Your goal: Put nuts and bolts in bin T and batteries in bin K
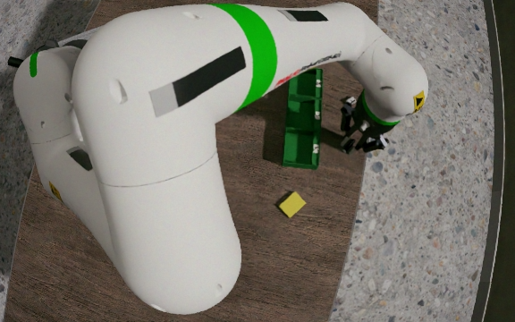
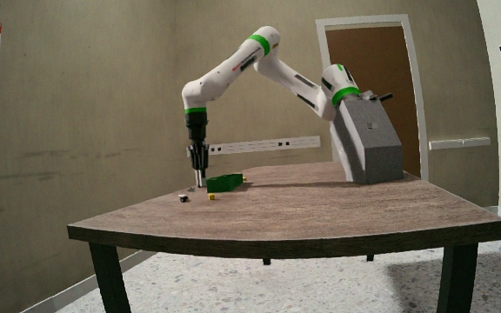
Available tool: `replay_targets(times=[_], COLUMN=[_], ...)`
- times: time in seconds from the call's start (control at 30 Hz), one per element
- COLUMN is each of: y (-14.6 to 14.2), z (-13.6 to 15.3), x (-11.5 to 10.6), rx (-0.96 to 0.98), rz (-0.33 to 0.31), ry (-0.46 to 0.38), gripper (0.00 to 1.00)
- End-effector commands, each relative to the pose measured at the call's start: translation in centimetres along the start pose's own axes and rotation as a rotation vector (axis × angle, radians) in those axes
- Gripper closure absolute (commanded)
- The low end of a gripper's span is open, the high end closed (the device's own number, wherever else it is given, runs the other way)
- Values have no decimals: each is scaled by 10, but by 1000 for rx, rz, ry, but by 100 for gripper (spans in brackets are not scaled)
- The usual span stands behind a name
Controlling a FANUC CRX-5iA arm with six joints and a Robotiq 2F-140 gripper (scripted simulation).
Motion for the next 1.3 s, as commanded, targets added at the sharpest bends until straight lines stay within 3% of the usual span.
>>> replay_targets(times=[0.0,0.37,0.4,1.27], y=[0,0,0,0], z=[0,0,0,0], x=[3,3,3,3], rx=[0,0,0,0], rz=[0,0,0,0], ry=[0,0,0,0], gripper=[77,77,88,88])
Point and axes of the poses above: the point where the finger pads meet when closed, its own x axis out along the fingers, its own y axis across the jaws, z = x × y, the point moved 3 cm from there along -x, back along the fingers, and after that the axes turned 3 degrees about x, right-handed, at the moved point
